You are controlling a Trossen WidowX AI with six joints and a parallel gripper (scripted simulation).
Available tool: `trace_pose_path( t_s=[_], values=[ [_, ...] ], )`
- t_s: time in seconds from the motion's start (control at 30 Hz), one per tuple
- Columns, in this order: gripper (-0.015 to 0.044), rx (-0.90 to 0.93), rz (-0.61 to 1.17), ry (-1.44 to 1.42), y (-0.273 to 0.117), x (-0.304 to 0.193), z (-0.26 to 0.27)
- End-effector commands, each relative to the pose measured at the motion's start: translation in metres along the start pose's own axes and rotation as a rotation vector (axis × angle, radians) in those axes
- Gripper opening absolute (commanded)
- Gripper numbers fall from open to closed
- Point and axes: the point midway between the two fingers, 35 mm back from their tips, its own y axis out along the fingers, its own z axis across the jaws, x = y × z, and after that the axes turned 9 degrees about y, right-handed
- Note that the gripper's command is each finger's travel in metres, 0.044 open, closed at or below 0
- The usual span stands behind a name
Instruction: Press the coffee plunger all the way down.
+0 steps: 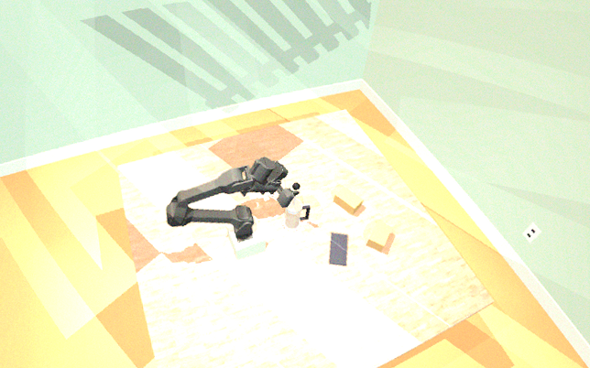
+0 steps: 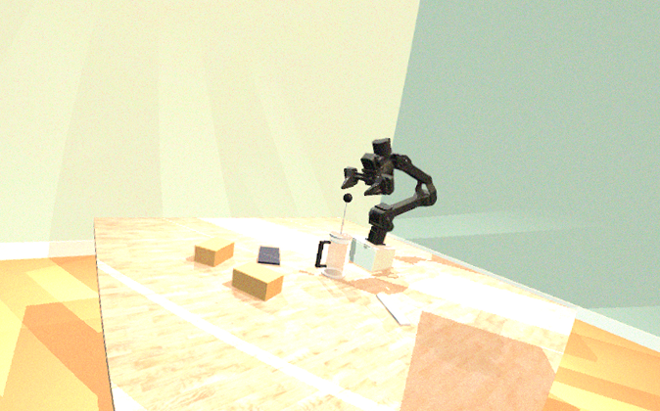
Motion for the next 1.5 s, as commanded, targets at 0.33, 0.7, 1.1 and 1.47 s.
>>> trace_pose_path(
  t_s=[0.33,0.7,1.1,1.47],
  values=[
    [0.0440,-0.002,0.015,0.006,0.025,-0.004,-0.001],
    [0.0309,-0.002,0.014,0.006,0.032,-0.005,0.000],
    [0.0119,-0.002,0.014,0.006,0.032,-0.005,0.000],
    [0.0119,-0.002,0.014,0.006,0.036,-0.011,-0.001]
  ],
)
